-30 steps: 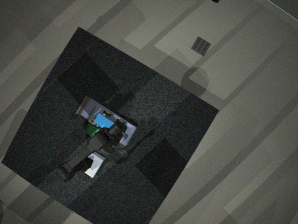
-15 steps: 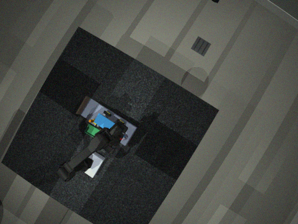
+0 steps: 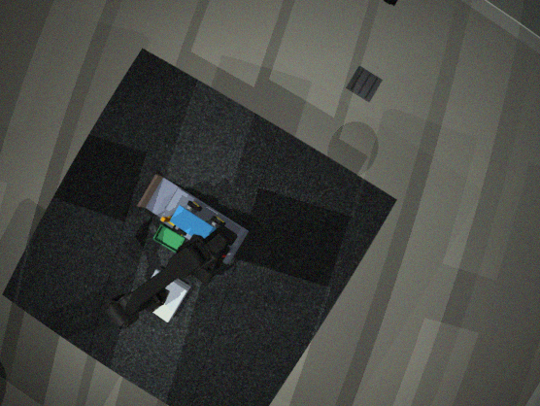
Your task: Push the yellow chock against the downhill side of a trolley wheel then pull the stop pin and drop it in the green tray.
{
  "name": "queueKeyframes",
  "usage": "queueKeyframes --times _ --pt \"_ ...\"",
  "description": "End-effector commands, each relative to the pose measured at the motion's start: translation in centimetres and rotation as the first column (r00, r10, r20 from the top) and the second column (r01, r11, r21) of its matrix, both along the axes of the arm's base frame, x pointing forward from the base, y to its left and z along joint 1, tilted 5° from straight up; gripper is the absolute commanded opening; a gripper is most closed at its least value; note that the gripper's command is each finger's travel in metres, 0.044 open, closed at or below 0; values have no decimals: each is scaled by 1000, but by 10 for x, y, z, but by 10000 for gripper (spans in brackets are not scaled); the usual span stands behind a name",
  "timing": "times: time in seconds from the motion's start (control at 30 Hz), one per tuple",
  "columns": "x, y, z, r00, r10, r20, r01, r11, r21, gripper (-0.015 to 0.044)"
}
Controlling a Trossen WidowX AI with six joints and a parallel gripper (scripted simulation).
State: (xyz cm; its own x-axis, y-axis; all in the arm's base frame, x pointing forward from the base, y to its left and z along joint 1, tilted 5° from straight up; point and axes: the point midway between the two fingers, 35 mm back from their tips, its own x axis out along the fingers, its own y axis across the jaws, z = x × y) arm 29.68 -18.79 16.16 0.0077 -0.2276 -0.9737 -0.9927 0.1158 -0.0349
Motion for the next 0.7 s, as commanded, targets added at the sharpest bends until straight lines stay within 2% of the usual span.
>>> queueKeyframes --times 0.0,0.67 --pt "2 -7 4 1000 4 6 -4 1000 -4 0" --pt "-55 -2 0 1000 4 2 -4 1000 -4 0"
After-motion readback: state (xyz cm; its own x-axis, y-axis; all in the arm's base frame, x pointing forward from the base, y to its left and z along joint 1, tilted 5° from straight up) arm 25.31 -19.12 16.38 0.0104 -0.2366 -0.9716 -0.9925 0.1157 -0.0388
